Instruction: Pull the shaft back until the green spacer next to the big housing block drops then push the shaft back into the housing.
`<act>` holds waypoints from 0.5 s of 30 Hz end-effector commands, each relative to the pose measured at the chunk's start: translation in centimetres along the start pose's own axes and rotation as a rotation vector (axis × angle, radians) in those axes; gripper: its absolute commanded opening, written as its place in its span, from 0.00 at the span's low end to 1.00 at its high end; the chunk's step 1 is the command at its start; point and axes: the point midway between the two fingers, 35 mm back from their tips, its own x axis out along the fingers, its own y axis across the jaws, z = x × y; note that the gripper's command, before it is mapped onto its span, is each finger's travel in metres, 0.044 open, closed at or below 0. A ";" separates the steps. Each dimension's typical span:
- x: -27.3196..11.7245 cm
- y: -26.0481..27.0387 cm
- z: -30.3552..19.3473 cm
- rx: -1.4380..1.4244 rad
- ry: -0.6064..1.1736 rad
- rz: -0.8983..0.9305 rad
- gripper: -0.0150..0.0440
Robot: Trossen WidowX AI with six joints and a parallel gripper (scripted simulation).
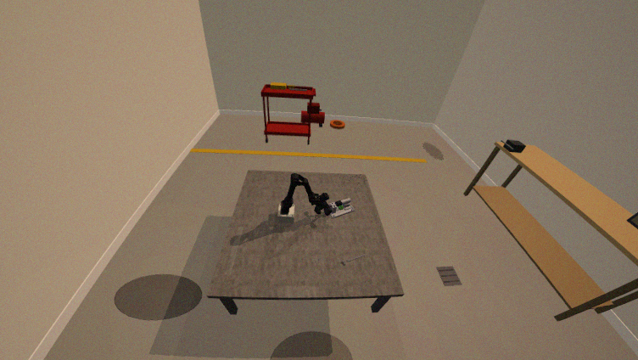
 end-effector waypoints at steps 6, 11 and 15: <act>0.3 -0.1 -0.3 0.005 0.002 -0.003 0.25; 0.4 -0.1 -0.4 0.005 0.002 -0.003 0.25; 0.5 -0.1 -0.5 0.005 0.002 -0.003 0.25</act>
